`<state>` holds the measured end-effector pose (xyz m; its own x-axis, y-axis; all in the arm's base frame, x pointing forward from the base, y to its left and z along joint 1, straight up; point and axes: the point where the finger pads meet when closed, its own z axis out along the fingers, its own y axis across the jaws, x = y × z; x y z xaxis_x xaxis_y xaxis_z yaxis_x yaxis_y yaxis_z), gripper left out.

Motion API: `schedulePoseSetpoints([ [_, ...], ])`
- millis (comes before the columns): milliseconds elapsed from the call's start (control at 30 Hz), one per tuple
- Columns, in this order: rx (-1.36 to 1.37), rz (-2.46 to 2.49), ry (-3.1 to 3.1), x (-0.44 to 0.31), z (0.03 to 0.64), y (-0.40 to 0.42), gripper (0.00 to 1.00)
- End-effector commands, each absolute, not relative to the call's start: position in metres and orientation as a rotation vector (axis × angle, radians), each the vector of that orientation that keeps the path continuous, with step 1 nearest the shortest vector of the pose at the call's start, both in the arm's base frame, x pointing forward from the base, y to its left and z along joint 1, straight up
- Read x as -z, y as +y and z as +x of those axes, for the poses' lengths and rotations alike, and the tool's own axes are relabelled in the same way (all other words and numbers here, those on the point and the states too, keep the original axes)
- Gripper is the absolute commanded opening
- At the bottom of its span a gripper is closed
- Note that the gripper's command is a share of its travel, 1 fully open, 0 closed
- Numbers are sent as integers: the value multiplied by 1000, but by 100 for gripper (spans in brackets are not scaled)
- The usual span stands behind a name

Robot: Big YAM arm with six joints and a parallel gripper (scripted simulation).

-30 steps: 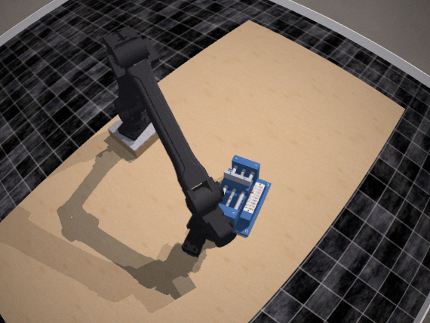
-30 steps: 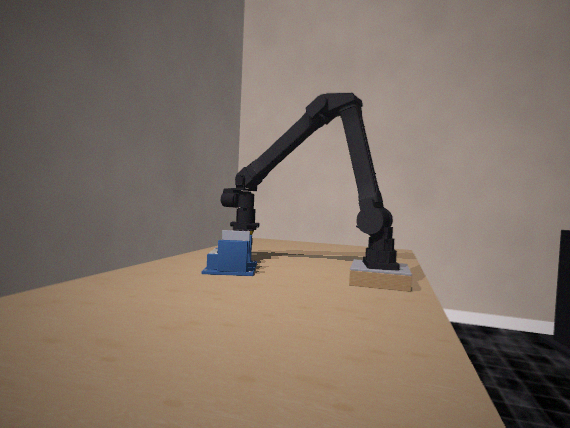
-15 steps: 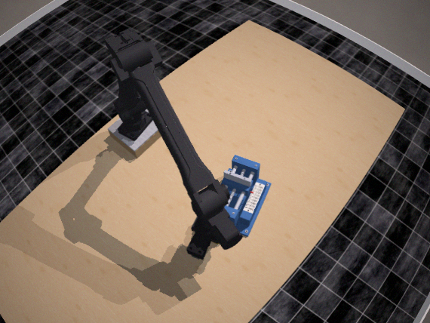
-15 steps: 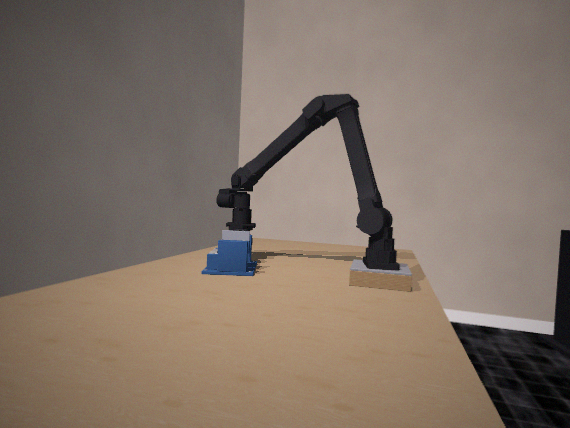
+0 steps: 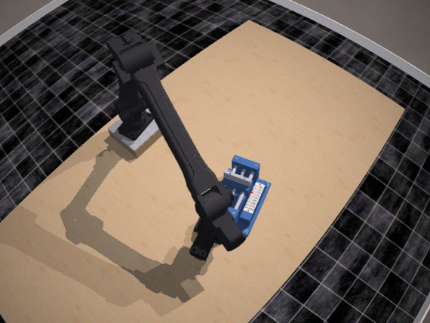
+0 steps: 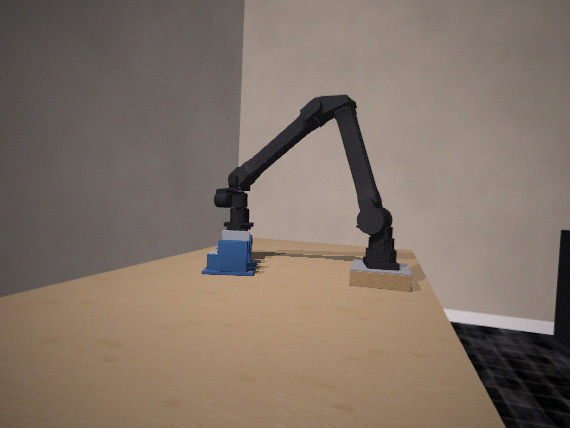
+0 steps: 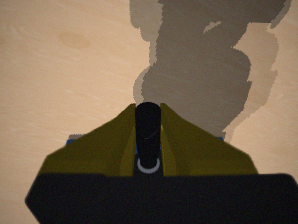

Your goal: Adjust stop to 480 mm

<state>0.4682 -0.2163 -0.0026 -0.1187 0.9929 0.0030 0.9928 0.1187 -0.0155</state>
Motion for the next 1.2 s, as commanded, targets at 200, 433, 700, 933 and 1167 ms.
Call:
schedulePoseSetpoints([
  [200, 29, -2115, -2394, -16, 511, -219, 6],
  [433, 34, -2120, -2400, -19, 515, -219, 6],
  [700, 29, -2115, -2394, -20, 516, -218, 6],
  [933, 33, -2119, -2398, -24, 524, -217, 6],
  [1167, 35, -2121, -2400, -25, 526, -217, 6],
])
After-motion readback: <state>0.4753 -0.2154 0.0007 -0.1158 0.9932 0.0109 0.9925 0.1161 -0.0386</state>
